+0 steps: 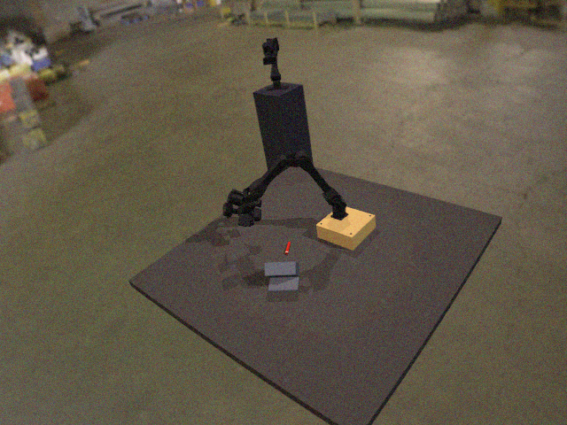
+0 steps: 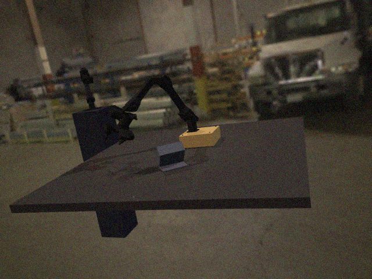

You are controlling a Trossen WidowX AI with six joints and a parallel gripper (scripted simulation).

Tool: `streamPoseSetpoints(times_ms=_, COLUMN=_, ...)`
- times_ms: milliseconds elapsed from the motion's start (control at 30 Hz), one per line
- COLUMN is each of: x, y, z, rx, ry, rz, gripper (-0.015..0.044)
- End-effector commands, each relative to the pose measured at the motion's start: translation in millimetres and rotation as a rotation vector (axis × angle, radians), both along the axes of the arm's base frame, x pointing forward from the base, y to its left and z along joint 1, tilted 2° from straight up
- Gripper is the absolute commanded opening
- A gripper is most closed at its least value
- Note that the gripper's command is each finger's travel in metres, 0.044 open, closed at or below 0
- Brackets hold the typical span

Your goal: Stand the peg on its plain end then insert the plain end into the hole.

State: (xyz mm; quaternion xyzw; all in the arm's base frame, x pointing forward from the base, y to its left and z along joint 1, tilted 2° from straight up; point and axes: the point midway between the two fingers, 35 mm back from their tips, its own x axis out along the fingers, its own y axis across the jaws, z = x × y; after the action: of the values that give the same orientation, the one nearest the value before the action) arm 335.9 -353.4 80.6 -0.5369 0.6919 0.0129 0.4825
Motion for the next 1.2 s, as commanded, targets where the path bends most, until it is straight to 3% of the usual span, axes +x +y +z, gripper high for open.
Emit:
streamPoseSetpoints(times_ms=0, x=6.0, y=43.5, z=-14.5, rx=0.14, ry=-0.058, rz=0.002, gripper=0.044)
streamPoseSetpoints(times_ms=367, x=0.0, y=150.2, z=-34.9, rx=0.479, ry=-0.127, rz=-0.078, gripper=0.044)
streamPoseSetpoints(times_ms=733, x=-36.0, y=251.9, z=-39.7, rx=0.78, ry=-0.083, rz=-0.28, gripper=0.044)
streamPoseSetpoints(times_ms=1167, x=-38.4, y=257.4, z=-45.1, rx=0.795, ry=-0.077, rz=-0.296, gripper=0.044)
